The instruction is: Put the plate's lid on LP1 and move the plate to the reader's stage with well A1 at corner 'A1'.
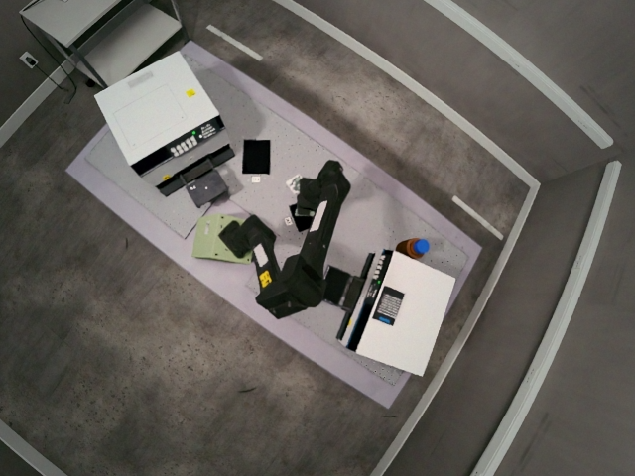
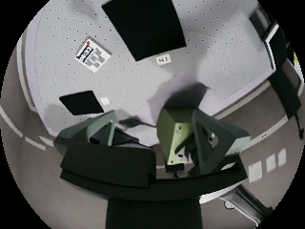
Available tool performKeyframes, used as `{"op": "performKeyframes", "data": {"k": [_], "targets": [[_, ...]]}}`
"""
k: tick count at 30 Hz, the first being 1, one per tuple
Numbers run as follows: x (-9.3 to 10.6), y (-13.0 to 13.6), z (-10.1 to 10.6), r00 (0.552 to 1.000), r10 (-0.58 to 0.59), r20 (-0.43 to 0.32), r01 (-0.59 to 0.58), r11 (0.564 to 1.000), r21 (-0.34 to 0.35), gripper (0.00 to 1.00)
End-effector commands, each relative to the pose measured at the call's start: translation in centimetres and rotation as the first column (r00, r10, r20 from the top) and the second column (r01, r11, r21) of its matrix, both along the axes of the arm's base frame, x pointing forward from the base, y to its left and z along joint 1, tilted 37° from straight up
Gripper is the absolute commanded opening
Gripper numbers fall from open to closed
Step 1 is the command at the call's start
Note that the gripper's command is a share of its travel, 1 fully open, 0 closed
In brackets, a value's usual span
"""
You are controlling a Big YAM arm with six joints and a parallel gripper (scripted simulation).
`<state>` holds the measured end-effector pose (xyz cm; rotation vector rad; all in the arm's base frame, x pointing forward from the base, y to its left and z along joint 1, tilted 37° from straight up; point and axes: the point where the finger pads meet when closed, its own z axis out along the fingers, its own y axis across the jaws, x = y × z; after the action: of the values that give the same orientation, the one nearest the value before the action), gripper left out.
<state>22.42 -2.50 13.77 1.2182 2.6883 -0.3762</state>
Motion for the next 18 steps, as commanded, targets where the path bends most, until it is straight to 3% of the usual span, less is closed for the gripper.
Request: {"op": "performKeyframes", "data": {"k": [1, 4, 7, 15, 18], "targets": [[1.6, -1.0, 2.2, 0.991, -0.099, 0.093, 0.096, 0.995, 0.037, 1.00], [1.4, -1.1, 2.0, 0.992, -0.097, 0.085, 0.094, 0.995, 0.038, 1.00], [1.4, -2.7, 2.2, 0.977, -0.188, 0.097, 0.181, 0.981, 0.070, 1.00], [1.9, -5.5, 3.7, 0.914, -0.374, 0.159, 0.351, 0.923, 0.157, 1.00], [1.4, -6.9, 3.5, 0.880, -0.452, 0.149, 0.424, 0.887, 0.184, 1.00]]}}
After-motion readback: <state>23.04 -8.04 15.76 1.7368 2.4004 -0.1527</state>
